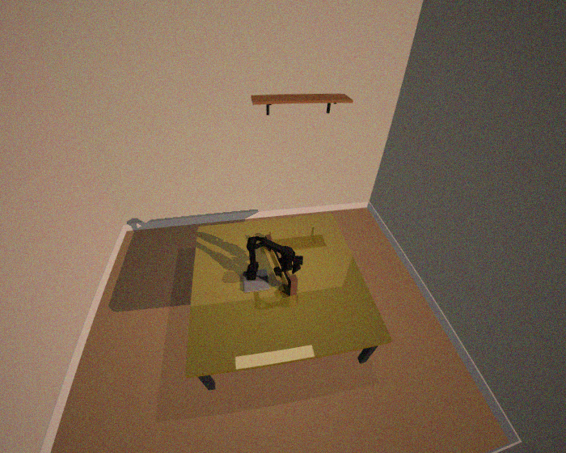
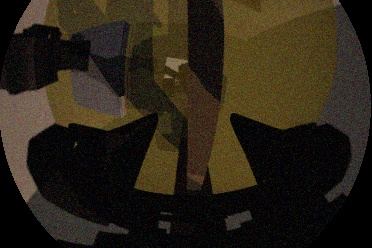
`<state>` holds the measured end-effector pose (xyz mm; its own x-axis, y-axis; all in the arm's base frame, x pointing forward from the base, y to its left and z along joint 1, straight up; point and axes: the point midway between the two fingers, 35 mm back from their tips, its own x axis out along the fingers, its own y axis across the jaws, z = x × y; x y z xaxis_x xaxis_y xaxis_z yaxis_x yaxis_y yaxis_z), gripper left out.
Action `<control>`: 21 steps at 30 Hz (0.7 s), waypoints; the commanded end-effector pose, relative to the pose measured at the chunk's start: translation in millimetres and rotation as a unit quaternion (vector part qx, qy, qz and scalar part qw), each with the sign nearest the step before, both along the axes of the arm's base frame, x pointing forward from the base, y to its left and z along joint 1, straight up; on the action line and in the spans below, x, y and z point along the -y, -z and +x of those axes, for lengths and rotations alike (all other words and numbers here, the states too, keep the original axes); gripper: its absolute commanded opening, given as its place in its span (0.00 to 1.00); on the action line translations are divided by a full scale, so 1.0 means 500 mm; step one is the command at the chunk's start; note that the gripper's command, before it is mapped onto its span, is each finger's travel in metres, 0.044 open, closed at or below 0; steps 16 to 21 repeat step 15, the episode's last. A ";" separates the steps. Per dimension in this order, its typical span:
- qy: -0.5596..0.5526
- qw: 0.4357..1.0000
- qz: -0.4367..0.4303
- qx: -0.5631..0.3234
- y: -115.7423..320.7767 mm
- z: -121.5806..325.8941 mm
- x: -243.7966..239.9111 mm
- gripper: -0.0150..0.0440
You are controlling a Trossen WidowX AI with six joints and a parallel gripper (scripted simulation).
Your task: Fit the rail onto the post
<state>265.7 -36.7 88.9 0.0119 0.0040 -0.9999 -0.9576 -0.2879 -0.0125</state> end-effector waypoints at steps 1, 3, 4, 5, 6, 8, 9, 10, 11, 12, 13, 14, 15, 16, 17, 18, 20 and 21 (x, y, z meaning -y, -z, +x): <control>-0.001 1.000 -0.002 0.005 -0.042 -0.011 -0.039 1.00; -0.001 1.000 -0.002 0.006 -0.055 -0.016 -0.052 1.00; -0.001 1.000 -0.002 0.006 -0.055 -0.016 -0.052 1.00; -0.001 1.000 -0.002 0.006 -0.055 -0.016 -0.052 1.00; -0.001 1.000 -0.002 0.006 -0.055 -0.016 -0.052 1.00; -0.001 1.000 -0.002 0.006 -0.055 -0.016 -0.052 1.00; -0.001 1.000 -0.002 0.006 -0.055 -0.016 -0.052 1.00; -0.001 1.000 -0.002 0.006 -0.055 -0.016 -0.052 1.00; -0.001 1.000 -0.002 0.006 -0.055 -0.016 -0.052 1.00; -0.001 1.000 -0.002 0.006 -0.055 -0.016 -0.052 1.00; -0.001 1.000 -0.002 0.006 -0.055 -0.016 -0.052 1.00; -0.001 1.000 -0.002 0.006 -0.055 -0.016 -0.052 1.00; -0.001 1.000 -0.002 0.006 -0.055 -0.016 -0.052 1.00; -0.001 1.000 -0.002 0.006 -0.055 -0.016 -0.052 1.00; -0.001 1.000 -0.002 0.006 -0.055 -0.016 -0.052 1.00; -0.001 1.000 -0.002 0.006 -0.055 -0.016 -0.052 1.00; -0.001 1.000 -0.002 0.006 -0.055 -0.016 -0.052 1.00; -0.001 1.000 -0.002 0.006 -0.055 -0.016 -0.052 1.00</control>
